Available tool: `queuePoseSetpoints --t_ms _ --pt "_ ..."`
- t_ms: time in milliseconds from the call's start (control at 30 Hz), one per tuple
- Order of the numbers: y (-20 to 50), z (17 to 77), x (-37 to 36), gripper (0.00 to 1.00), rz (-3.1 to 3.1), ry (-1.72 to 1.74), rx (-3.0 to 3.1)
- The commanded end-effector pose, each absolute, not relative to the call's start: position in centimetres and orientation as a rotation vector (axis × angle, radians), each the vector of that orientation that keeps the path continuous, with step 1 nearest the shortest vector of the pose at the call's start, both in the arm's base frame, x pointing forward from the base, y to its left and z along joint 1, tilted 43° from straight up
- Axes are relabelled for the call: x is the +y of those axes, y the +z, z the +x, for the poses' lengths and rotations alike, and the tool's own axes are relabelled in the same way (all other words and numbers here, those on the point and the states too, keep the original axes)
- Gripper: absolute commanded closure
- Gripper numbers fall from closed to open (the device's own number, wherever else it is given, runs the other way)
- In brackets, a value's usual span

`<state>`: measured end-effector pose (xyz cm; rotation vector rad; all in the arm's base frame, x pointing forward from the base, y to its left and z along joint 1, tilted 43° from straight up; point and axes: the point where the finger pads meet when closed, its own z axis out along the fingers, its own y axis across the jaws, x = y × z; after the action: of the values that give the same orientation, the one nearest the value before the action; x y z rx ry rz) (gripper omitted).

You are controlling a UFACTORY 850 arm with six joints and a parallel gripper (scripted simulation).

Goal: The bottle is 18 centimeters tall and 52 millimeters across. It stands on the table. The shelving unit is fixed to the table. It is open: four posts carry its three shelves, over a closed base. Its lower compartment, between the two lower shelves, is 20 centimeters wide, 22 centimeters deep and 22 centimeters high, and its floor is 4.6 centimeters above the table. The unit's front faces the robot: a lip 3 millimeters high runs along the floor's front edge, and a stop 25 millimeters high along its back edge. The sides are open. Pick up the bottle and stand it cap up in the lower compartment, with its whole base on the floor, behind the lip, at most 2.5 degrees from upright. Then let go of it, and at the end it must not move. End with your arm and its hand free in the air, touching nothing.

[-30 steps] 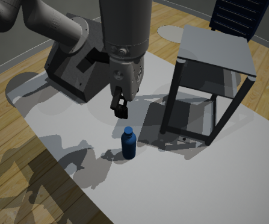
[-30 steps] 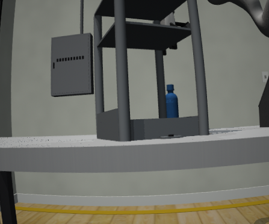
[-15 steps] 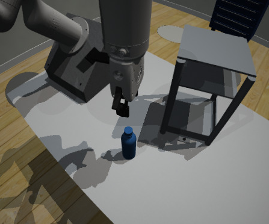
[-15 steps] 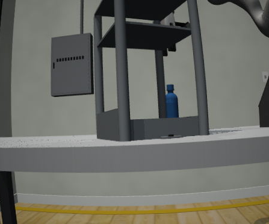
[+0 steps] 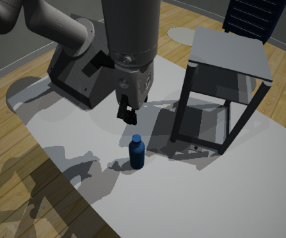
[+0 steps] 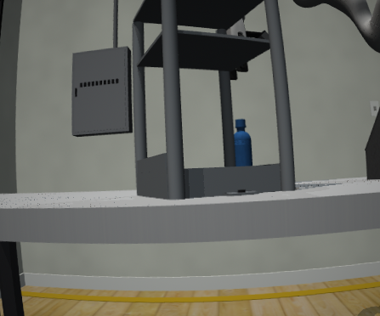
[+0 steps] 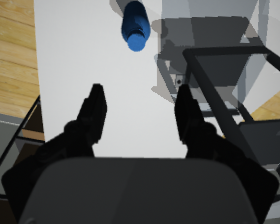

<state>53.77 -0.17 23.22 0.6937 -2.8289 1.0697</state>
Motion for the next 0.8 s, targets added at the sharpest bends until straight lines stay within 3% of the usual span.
queuePoseSetpoints --t_ms 0,767 --pt "23.27 53.85 -0.11 0.26 0.661 1.039 -2.851" --pt "23.10 53.96 -0.25 0.26 0.253 0.664 -3.037"
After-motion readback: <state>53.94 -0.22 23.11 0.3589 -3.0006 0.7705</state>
